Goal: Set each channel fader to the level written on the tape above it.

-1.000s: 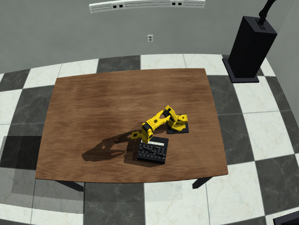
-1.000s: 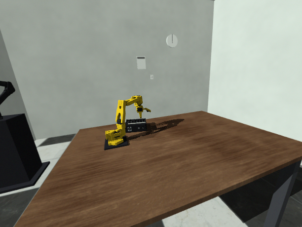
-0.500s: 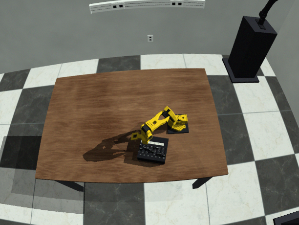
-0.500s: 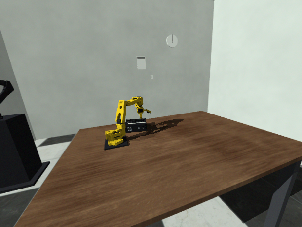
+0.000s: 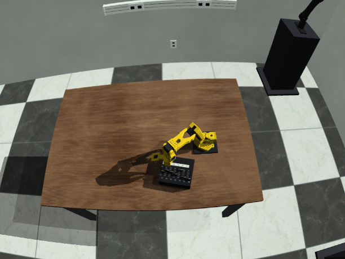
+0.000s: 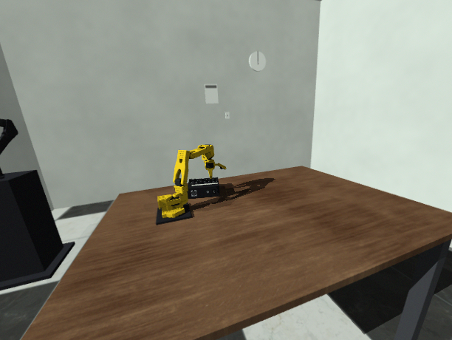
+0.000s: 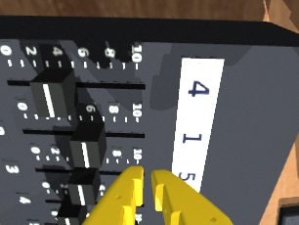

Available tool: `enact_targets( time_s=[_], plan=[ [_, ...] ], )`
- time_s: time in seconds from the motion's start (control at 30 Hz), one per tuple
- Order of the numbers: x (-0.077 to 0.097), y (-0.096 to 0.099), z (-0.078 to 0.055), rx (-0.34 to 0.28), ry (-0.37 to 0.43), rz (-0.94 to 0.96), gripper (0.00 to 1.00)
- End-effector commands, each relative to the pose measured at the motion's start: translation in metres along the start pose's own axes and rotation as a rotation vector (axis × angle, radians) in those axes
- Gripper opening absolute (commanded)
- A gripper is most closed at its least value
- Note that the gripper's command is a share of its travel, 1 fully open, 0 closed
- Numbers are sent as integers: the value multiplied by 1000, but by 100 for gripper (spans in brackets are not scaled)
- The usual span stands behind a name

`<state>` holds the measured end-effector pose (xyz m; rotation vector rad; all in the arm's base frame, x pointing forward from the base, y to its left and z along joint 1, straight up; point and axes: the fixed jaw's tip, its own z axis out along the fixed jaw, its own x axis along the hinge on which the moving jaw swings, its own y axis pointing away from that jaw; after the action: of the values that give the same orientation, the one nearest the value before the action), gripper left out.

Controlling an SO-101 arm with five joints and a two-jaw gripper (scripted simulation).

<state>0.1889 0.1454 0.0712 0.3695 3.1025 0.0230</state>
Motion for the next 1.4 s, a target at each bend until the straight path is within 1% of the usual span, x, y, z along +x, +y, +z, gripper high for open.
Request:
enact_targets(
  time_s=[0.0,0.73,1.37],
  plan=[
    [0,-3,4,16,15,16,0],
    [0,-3,7,16,15,16,0],
    [0,-4,21,16,15,16,0]
  ],
)
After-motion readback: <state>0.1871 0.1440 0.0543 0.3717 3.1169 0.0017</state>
